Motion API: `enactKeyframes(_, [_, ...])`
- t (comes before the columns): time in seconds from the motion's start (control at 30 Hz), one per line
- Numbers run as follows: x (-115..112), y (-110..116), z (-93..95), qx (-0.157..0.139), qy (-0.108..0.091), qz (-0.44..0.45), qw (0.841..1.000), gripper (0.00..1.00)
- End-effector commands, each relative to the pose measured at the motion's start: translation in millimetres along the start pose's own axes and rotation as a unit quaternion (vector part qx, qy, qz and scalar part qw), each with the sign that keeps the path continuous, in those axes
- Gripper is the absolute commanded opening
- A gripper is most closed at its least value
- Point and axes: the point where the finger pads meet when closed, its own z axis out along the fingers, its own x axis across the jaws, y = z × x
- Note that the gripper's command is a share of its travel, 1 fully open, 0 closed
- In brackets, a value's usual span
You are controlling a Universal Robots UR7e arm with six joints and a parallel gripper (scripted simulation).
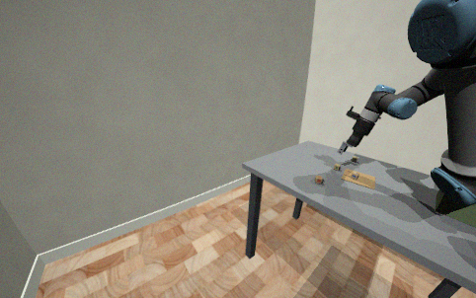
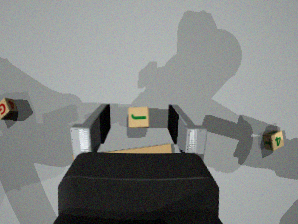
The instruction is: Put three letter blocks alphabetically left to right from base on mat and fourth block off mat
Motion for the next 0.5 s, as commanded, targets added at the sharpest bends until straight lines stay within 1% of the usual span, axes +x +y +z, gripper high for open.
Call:
enactKeyframes(0.0, [5.9, -0.9, -1.0, 0.000, 0.001, 0.000, 1.000, 1.00])
enactKeyframes(0.07, [17.1, -1.6, -2.3, 0.000, 0.002, 0.000, 1.000, 1.00])
enactKeyframes(0.17, [44.3, -2.0, -5.0, 0.000, 0.004, 0.001, 1.000, 1.00])
enactKeyframes(0.3, [94.3, 1.7, -9.1, 0.000, 0.006, 0.001, 1.000, 1.00])
enactKeyframes(0.47, [158.9, 15.2, -12.0, 0.000, 0.005, 0.001, 1.000, 1.00])
